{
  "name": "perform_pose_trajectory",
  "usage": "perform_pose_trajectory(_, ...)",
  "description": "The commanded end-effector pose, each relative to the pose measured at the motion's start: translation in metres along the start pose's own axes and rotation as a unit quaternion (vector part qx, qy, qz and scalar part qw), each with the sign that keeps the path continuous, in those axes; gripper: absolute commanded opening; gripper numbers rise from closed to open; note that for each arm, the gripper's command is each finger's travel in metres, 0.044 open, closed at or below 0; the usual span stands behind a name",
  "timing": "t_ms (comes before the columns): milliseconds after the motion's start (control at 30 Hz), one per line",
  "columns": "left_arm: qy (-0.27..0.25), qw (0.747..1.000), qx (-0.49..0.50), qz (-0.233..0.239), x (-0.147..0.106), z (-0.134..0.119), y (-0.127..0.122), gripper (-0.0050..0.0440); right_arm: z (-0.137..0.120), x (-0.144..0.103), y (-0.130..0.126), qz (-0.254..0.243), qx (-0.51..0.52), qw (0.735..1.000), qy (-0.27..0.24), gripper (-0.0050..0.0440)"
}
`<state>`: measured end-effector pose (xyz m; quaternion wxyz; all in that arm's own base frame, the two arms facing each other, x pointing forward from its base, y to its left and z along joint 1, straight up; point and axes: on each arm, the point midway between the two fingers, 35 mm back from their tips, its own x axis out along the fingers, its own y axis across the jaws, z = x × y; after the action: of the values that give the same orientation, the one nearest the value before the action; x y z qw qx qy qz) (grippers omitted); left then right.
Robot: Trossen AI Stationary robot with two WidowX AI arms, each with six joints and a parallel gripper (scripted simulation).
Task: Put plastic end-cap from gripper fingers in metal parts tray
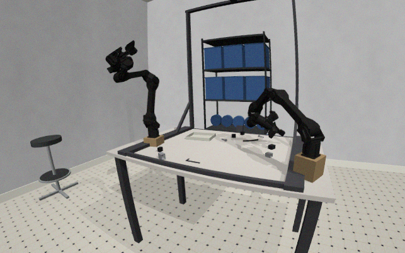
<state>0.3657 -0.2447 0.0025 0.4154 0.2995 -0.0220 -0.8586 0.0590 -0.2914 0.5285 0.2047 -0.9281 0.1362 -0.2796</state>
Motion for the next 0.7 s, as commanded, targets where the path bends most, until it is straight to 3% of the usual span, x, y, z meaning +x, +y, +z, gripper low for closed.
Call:
perform_pose_trajectory(0, 0.007, 1.0, 0.013, 0.006, -0.0066, 0.0075, 0.0067, 0.0, -0.0015, 0.0016, -0.0079, -0.005, -0.009, 1.0, -0.001, 0.044)
perform_pose_trajectory(533, 0.007, 1.0, 0.013, 0.006, -0.0066, 0.0075, 0.0067, 0.0, -0.0015, 0.0016, -0.0079, -0.005, -0.009, 1.0, -0.001, 0.044)
perform_pose_trajectory(667, 0.0, 1.0, 0.0, 0.0, -0.0001, 0.0001, 0.0001, 0.0, 0.0065, 0.0086, -0.004, -0.013, 0.041, 0.999, 0.003, 0.044)
